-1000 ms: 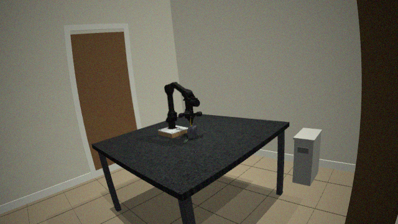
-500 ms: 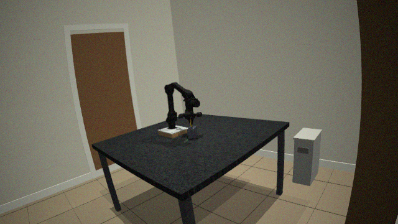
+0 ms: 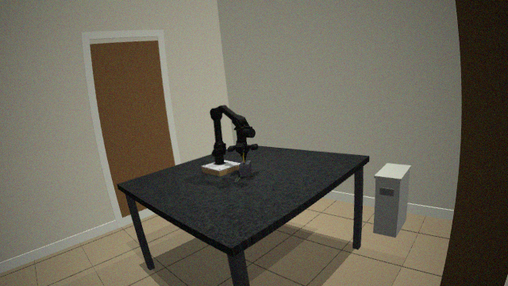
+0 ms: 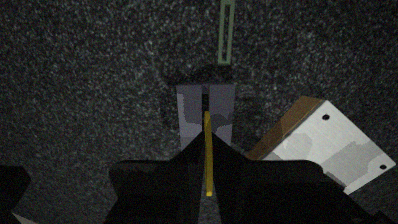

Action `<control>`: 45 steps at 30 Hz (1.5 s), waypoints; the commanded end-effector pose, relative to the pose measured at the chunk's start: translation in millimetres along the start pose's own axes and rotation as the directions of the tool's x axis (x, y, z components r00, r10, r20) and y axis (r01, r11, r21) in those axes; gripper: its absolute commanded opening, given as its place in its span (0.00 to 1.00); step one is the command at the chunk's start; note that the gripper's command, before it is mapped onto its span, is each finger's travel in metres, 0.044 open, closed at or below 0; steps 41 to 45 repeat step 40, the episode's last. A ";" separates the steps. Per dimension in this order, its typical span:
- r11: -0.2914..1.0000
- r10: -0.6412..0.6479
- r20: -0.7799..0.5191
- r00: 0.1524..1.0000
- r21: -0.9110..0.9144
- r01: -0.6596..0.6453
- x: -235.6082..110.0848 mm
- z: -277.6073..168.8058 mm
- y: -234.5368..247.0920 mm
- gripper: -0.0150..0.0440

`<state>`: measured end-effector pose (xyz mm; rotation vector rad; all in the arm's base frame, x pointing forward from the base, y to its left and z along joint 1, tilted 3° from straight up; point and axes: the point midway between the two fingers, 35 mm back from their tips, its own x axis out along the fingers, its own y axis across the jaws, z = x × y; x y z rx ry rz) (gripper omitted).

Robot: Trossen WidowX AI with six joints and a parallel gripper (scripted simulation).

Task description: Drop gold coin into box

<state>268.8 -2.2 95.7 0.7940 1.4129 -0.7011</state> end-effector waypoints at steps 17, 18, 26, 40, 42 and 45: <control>1.000 0.000 0.000 1.000 0.000 0.000 -0.4 0.0 0.0 0.57; 1.000 0.000 0.000 1.000 0.000 0.000 -2.6 0.1 0.1 0.62; 1.000 -0.002 -0.002 1.000 0.001 0.002 -26.9 -0.2 -0.3 0.97; 1.000 -0.008 -0.006 1.000 0.003 0.008 -60.3 -2.6 -3.3 1.00; 1.000 -0.008 -0.006 1.000 0.003 0.008 -60.3 -2.6 -3.3 1.00; 1.000 -0.008 -0.006 1.000 0.003 0.008 -60.3 -2.6 -3.3 1.00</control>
